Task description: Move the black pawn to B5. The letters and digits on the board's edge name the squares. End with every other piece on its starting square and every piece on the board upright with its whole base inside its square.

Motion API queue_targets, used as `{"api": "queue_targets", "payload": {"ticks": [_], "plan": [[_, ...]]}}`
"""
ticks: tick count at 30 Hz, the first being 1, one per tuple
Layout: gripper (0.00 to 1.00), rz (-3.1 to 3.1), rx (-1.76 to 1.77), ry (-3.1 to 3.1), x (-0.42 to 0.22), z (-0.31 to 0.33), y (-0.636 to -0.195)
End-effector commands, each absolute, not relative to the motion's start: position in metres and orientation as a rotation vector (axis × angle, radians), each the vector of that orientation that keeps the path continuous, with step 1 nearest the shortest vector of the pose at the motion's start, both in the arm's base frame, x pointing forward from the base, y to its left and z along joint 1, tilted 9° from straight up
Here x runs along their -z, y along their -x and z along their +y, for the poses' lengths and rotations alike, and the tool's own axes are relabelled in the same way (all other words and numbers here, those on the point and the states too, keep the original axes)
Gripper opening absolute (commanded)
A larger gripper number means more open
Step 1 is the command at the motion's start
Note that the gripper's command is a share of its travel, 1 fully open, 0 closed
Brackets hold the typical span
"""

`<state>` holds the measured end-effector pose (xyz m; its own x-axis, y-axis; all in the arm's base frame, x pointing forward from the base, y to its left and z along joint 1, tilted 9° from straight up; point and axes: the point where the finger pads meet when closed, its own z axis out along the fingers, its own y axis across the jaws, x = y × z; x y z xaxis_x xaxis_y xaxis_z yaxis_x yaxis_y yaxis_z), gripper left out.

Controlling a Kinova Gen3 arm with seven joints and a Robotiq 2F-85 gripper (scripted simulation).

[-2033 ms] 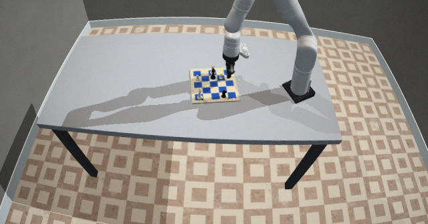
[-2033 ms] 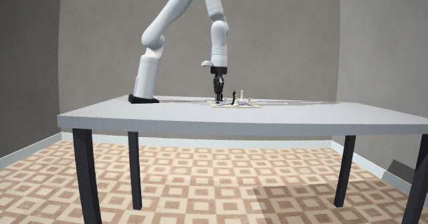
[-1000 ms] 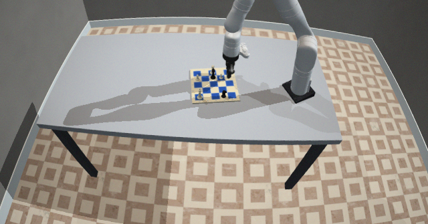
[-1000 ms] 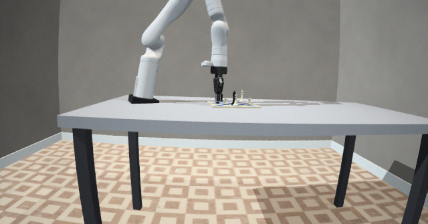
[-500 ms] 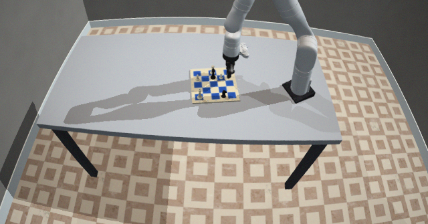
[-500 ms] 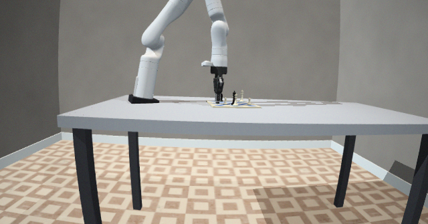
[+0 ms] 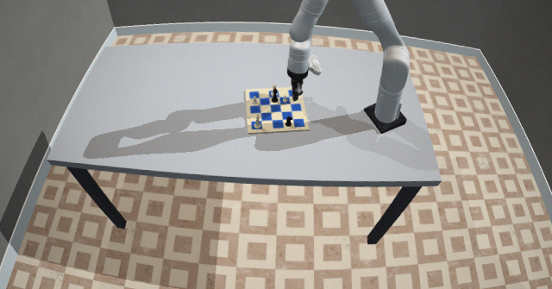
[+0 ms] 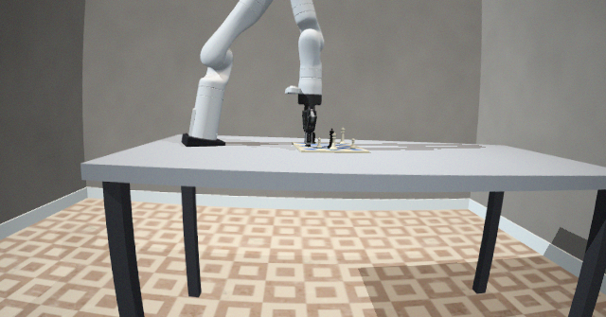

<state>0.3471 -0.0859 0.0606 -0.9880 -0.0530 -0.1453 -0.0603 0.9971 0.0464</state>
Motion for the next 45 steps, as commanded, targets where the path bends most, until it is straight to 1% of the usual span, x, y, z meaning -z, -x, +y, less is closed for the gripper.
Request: {"api": "queue_targets", "payload": {"ticks": [1, 45], "plan": [[0.0, 2.992, -0.079, 0.056, -0.0606, -0.0869, -0.3486], [0.0, 2.991, -0.078, 0.056, -0.0567, -0.0869, -0.3492]]}}
